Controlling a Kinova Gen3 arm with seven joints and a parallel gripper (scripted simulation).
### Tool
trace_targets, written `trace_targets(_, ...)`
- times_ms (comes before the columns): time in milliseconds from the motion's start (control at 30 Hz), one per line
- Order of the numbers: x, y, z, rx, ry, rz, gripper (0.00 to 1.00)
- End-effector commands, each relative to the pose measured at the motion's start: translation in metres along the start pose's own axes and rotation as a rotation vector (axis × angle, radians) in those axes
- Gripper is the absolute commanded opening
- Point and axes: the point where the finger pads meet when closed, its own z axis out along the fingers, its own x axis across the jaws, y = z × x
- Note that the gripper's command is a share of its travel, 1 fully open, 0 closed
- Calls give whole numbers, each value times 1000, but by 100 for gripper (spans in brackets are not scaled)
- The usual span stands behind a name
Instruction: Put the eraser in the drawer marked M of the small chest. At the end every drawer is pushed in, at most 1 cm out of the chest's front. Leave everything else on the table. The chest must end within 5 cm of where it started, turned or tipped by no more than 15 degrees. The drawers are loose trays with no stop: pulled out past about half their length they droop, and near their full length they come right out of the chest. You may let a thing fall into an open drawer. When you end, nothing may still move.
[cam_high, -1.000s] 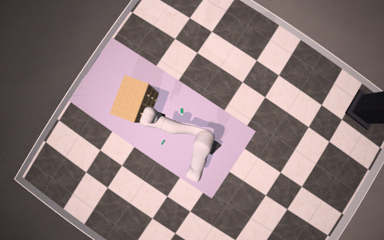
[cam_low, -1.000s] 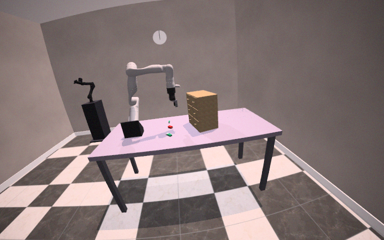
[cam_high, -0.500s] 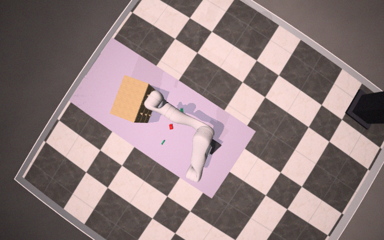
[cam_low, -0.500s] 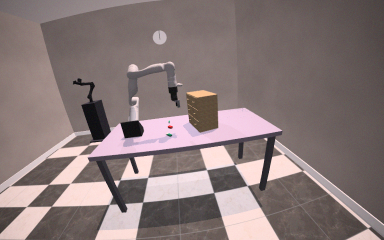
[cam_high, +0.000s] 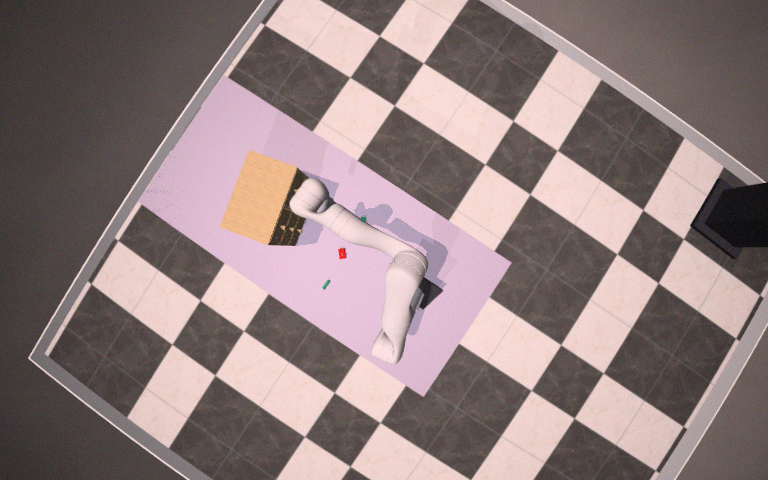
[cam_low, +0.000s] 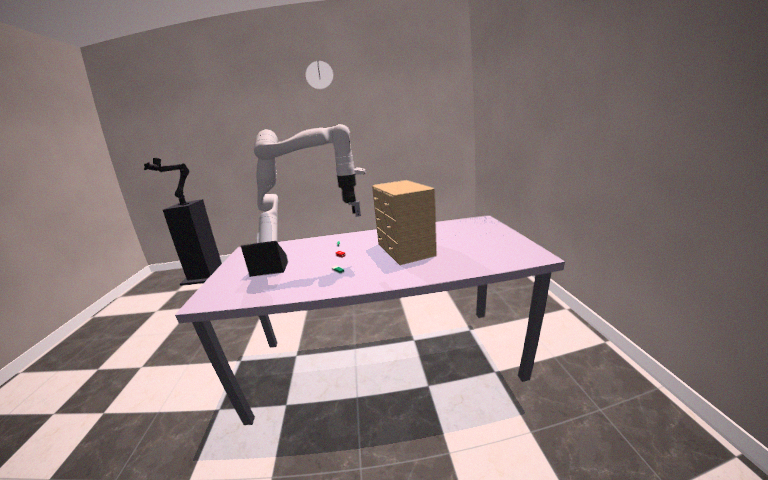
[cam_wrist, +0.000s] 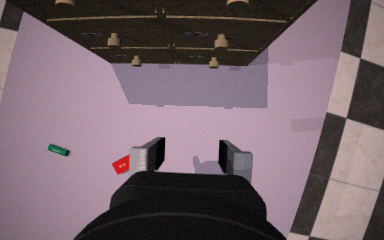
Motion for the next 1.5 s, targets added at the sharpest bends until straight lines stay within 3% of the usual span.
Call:
trace_targets(0, 1, -1, 2, 16, 0, -6, 100)
trace_targets(300, 1, -5, 8, 83, -2, -7, 100)
trace_targets(700, 0, -19, 28, 321, -6, -10, 100)
trace_targets(767, 0, -19, 28, 321, -6, -10, 100)
trace_targets(1267, -1, -44, 62, 730, -11, -13, 100)
trace_targets(1333, -1, -44, 62, 730, -11, -13, 100)
trace_targets(1467, -1, -49, 68, 822, -11, -13, 100)
